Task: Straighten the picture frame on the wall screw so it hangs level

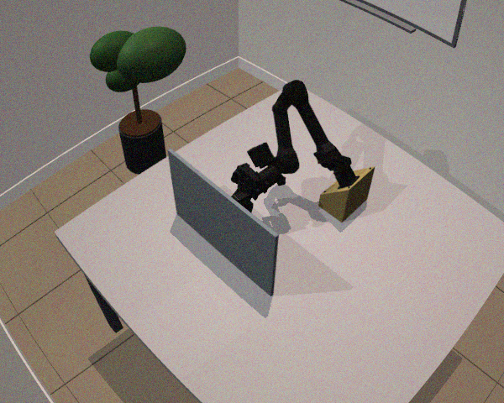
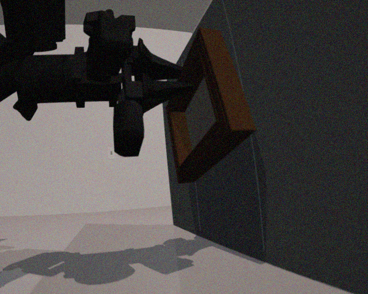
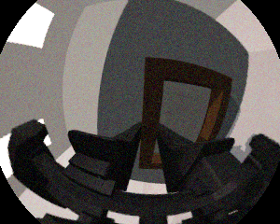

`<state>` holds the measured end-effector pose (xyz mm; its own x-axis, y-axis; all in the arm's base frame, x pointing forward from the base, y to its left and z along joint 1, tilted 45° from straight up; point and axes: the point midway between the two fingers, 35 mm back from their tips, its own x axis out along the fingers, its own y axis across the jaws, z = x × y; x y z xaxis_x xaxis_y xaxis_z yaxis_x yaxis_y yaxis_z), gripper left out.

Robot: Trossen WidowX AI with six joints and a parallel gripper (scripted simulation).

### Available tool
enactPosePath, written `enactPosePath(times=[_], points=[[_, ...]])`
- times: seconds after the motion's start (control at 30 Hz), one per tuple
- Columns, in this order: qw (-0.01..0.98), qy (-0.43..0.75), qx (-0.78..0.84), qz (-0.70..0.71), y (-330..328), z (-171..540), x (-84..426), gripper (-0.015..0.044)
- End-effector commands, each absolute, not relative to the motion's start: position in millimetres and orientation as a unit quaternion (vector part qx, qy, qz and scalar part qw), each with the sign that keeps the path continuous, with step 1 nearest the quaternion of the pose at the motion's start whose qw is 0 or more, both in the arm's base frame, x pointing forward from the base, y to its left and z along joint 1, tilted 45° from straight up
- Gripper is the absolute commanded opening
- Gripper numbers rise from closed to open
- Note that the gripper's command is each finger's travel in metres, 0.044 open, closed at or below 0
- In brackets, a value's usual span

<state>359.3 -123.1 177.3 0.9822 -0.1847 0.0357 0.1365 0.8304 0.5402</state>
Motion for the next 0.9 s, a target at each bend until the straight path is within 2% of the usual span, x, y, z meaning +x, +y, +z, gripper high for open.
enactPosePath(times=[0.0, 0.87], points=[[0.951, -0.044, 0.293, -0.085, -123.4, 177.3, 359.3, 0.0], [0.93, -0.05, 0.355, -0.082, -123.0, 178.0, 359.4, 0.0]])
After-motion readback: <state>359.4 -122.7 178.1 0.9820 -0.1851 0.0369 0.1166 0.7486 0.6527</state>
